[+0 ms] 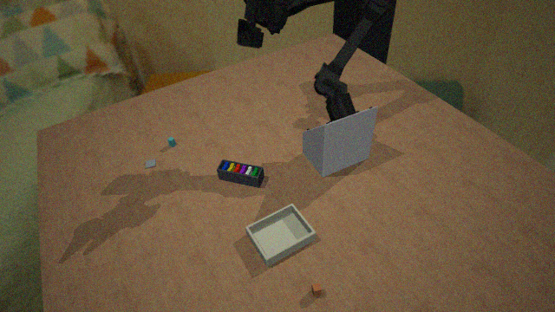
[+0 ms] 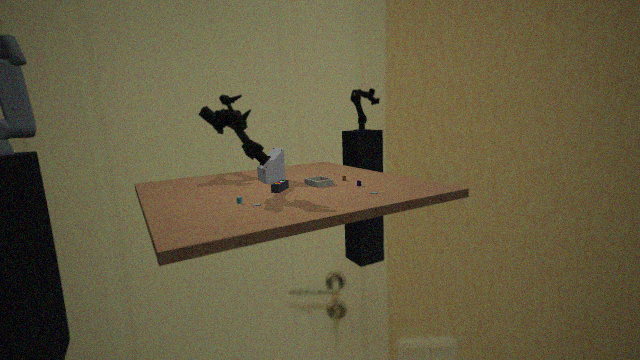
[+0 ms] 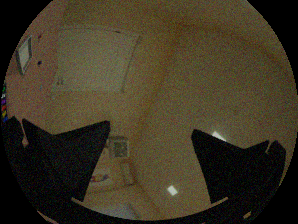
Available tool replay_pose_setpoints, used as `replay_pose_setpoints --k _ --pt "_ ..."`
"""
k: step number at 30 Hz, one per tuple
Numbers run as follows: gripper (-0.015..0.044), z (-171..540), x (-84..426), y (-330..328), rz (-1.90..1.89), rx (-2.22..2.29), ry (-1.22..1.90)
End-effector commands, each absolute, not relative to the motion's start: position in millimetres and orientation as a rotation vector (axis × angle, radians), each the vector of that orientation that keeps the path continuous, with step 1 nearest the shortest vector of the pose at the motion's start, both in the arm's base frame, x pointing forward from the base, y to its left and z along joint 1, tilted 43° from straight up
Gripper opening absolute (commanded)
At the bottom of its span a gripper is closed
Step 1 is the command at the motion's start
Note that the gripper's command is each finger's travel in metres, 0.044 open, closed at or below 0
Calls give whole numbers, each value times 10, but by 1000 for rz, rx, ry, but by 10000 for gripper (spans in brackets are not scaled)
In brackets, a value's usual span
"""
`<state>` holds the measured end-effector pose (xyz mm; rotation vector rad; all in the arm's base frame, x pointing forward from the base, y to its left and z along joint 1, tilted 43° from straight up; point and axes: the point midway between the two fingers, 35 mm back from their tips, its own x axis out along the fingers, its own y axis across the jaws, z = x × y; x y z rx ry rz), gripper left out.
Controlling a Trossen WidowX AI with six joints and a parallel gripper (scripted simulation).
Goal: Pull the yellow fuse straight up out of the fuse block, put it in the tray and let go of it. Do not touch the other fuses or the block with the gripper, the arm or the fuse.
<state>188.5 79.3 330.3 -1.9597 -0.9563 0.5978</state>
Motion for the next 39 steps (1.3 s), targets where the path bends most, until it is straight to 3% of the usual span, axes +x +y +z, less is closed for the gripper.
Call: replay_pose_setpoints --k 1,5,13,20,28,34,39 --pt "374 3298 1897 788 601 -1955 -948" --pt "269 3153 2166 678 668 -1843 -740" --pt "62 2405 2944 307 821 -1418 17" --pt "62 1462 3298 -24 764 -1092 766" --pt "62 631 3312 -375 400 -1003 1466" --pt "62 339 3310 -536 21 -1149 1716" --pt "62 334 3312 -539 9 -1156 1720"
